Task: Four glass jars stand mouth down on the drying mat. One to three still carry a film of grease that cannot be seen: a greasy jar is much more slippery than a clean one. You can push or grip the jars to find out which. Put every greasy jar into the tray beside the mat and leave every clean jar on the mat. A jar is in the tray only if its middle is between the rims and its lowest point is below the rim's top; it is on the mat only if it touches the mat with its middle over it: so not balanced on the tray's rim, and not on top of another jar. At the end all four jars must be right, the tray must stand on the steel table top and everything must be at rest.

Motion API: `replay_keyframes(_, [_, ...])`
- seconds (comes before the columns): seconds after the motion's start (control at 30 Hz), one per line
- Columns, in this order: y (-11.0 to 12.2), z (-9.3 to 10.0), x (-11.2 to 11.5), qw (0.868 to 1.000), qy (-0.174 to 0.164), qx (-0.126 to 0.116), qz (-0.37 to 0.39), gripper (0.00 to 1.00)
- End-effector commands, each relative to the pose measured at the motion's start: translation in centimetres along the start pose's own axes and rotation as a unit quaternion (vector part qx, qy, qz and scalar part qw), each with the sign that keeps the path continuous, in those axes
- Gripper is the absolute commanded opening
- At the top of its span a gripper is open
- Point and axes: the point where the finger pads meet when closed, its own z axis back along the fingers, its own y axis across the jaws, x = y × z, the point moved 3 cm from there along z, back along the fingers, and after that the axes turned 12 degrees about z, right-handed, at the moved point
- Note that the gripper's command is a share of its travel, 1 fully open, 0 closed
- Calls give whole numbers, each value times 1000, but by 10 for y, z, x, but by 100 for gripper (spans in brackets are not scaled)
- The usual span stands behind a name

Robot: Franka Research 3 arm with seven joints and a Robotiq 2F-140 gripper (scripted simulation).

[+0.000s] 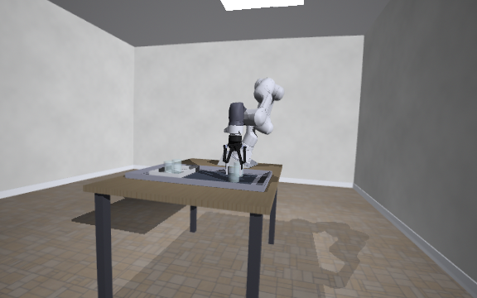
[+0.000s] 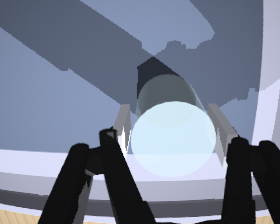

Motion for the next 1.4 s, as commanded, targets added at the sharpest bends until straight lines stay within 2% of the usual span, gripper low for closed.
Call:
replay_keyframes(0.0, [0, -1, 1, 1000, -1, 0, 2, 48])
replay_keyframes(1.37, [0, -1, 1, 1000, -1, 0, 2, 42])
